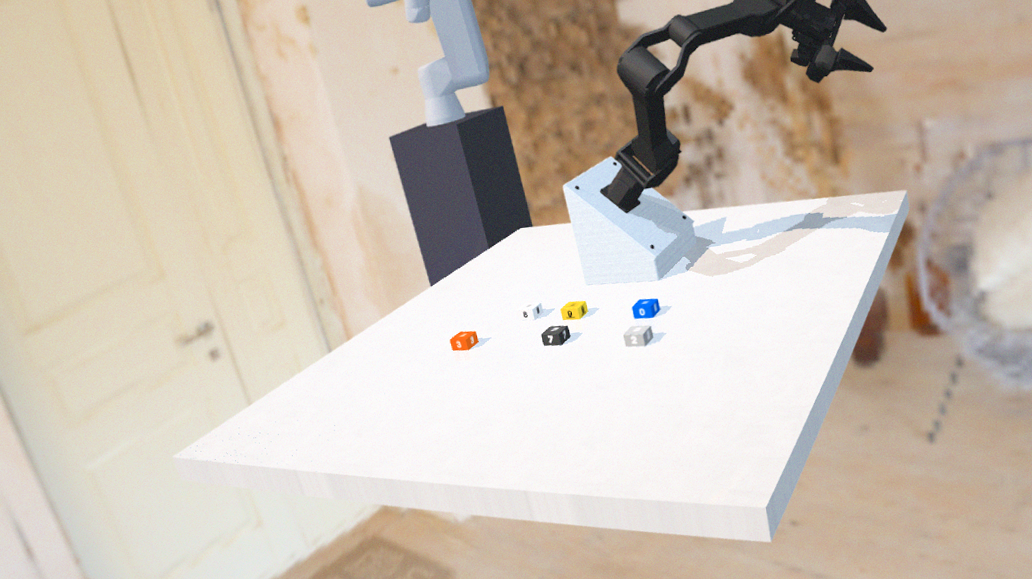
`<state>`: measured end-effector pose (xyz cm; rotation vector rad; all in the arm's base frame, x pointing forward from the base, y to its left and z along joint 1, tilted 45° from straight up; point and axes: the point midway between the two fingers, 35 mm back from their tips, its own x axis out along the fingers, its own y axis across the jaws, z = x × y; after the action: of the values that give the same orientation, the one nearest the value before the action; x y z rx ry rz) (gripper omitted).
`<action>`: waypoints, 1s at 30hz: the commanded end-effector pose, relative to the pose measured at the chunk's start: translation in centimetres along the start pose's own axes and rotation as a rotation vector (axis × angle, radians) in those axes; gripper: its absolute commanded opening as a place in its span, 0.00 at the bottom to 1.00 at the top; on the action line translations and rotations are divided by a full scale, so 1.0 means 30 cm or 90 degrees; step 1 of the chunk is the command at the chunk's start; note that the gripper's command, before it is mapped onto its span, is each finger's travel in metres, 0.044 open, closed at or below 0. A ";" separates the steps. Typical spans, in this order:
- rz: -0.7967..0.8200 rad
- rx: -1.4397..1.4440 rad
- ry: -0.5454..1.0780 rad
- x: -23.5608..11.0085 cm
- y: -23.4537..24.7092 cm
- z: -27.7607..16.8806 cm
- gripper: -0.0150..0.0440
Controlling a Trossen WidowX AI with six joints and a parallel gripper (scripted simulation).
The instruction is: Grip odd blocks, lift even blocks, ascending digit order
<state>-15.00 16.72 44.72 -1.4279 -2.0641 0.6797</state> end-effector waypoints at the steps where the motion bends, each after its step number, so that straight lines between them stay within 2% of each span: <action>1: 0.003 0.000 0.001 0.004 0.002 0.001 0.93; 9: 0.136 -0.005 0.040 0.184 0.164 0.024 0.93; 18: 0.340 0.048 0.081 0.349 0.517 -0.018 0.93; 24: 0.491 0.128 0.122 0.368 0.819 -0.085 0.93; 30: 0.645 0.247 0.184 0.286 1.137 -0.165 0.93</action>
<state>5.19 35.89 28.87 -2.1103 -0.9929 1.0310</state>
